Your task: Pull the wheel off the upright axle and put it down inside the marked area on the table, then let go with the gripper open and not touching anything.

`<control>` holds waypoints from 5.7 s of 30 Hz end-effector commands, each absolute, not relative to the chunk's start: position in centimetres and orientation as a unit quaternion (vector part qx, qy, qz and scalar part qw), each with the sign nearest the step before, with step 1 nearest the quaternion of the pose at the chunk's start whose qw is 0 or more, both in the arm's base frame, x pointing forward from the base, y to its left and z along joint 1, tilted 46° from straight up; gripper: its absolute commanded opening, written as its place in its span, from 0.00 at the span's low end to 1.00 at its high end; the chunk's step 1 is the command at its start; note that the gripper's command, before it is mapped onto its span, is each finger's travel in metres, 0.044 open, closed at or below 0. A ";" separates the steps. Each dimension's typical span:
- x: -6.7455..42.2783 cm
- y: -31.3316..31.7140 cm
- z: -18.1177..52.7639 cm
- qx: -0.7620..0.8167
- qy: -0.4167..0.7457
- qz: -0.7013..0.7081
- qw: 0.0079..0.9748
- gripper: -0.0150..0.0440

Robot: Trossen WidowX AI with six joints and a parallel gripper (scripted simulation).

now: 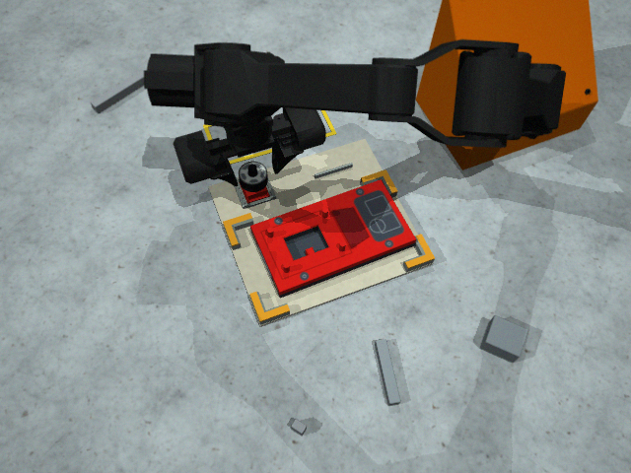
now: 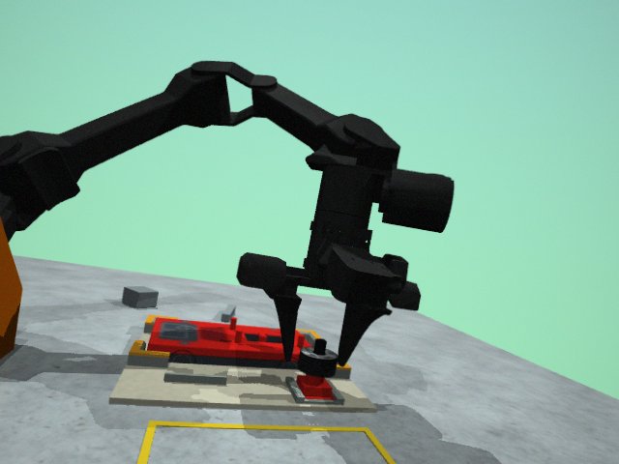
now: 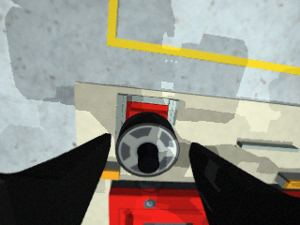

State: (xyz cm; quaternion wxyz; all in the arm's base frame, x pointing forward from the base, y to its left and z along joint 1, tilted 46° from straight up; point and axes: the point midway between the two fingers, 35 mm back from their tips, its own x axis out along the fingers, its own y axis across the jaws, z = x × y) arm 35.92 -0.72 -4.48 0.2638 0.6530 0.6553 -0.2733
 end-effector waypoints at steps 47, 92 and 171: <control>36.0 -1.6 -3.7 0.655 0.653 -0.273 0.265 0.25; 36.0 -2.7 -2.6 0.658 0.650 -0.272 0.265 0.25; 30.1 -11.9 -8.0 0.659 0.647 -0.275 0.267 0.25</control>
